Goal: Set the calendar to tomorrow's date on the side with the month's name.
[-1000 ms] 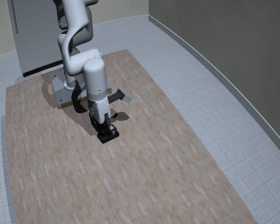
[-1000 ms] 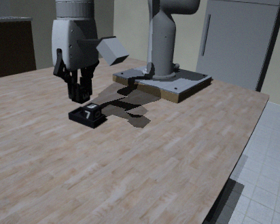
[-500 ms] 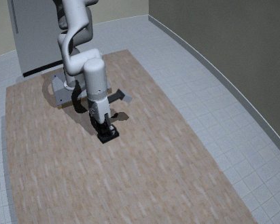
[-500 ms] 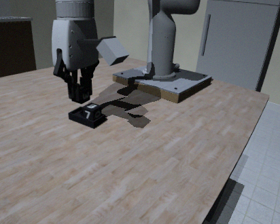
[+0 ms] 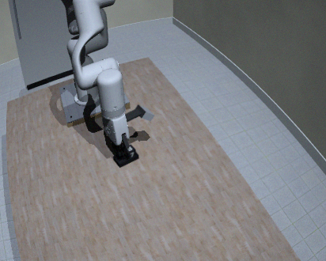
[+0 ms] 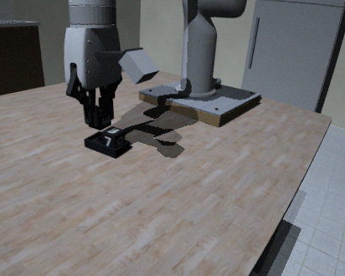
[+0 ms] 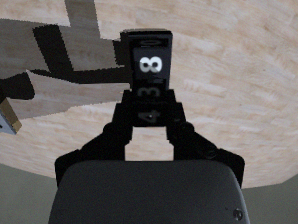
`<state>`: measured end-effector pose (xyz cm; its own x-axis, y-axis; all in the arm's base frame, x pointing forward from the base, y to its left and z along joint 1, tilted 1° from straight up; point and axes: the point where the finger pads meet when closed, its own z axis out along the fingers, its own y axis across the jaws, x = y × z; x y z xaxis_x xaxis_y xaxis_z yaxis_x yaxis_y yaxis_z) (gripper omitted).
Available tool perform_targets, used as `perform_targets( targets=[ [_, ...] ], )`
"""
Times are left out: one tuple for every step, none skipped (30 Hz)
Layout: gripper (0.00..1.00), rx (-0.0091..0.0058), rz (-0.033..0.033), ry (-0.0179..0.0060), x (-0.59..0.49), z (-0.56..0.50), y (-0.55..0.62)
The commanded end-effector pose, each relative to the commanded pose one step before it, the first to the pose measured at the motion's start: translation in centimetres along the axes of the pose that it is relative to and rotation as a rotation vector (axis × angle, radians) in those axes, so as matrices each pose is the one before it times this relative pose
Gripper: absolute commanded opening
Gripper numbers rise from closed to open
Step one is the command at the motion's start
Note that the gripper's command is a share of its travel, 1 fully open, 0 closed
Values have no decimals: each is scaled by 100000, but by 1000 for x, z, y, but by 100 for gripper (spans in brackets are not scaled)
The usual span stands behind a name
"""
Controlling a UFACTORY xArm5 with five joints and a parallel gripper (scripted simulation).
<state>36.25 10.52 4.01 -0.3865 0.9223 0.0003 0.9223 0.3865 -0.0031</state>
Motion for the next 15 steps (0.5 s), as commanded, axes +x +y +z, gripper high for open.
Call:
perform_targets(
  targets=[
    [29,-364,23,-39,-19,76,131],
    [29,0,12,0,-2,79,-3],
    [29,0,12,0,-2,82,-3],
    [29,0,0,0,-2,86,0],
    [29,0,0,0,-2,88,0],
    [29,0,0,0,-2,90,0],
    [29,0,0,0,-2,91,0],
    [29,0,0,0,-2,91,0],
    [29,0,0,0,-2,91,-1],
    [29,0,0,0,-2,91,-1],
    [29,0,0,0,-2,89,-1],
    [29,0,0,0,-2,88,-1],
    [29,0,0,0,-2,86,-1],
    [29,0,0,0,-2,84,1],
    [29,0,0,0,-2,81,0]
  ],
)
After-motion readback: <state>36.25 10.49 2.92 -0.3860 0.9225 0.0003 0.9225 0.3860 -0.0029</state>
